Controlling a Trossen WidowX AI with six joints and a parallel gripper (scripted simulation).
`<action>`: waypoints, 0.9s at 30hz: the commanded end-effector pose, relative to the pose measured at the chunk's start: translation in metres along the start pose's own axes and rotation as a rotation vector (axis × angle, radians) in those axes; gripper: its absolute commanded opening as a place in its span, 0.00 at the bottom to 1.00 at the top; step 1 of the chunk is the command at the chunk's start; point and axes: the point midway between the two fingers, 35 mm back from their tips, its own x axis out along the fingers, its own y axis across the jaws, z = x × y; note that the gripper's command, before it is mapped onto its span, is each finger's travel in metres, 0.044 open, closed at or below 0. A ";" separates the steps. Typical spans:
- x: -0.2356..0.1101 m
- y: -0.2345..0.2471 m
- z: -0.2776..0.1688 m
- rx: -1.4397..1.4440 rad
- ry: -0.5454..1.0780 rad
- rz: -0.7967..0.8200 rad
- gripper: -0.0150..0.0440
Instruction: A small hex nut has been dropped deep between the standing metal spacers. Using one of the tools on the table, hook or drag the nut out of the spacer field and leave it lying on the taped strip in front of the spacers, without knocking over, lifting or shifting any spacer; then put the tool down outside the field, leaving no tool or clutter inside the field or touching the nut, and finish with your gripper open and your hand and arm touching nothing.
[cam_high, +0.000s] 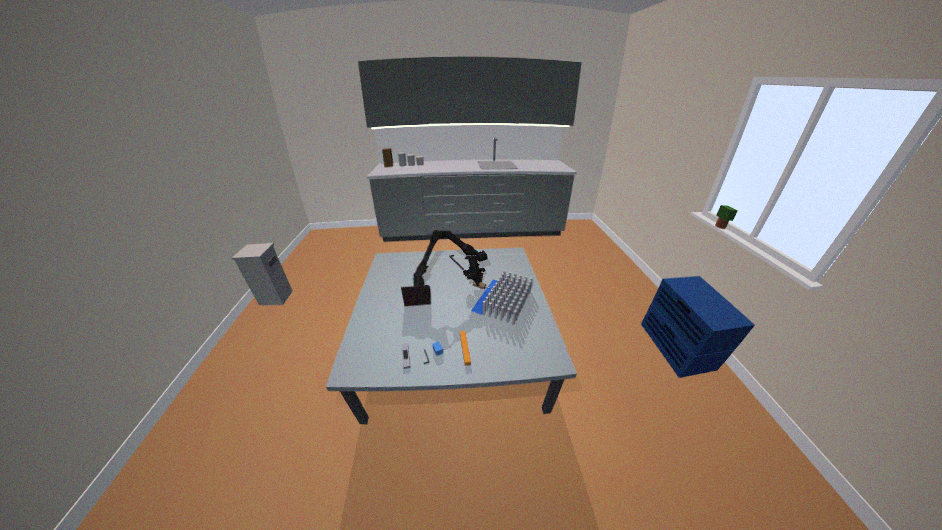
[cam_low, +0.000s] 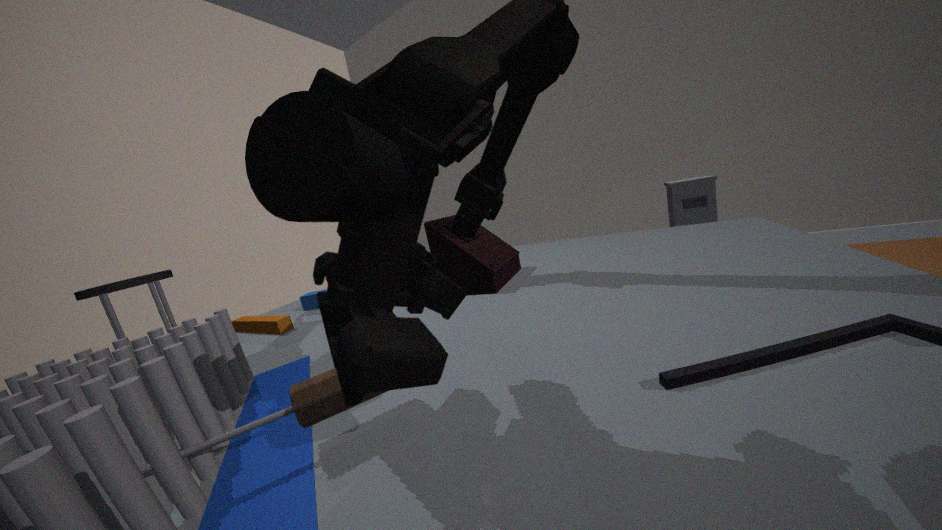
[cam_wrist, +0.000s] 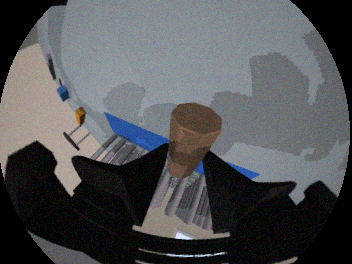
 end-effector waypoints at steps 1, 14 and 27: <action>0.001 0.001 -0.005 0.000 0.000 -0.001 0.25; 0.005 0.000 -0.013 0.000 0.001 -0.001 0.25; 0.009 0.001 -0.021 0.000 0.001 -0.001 0.25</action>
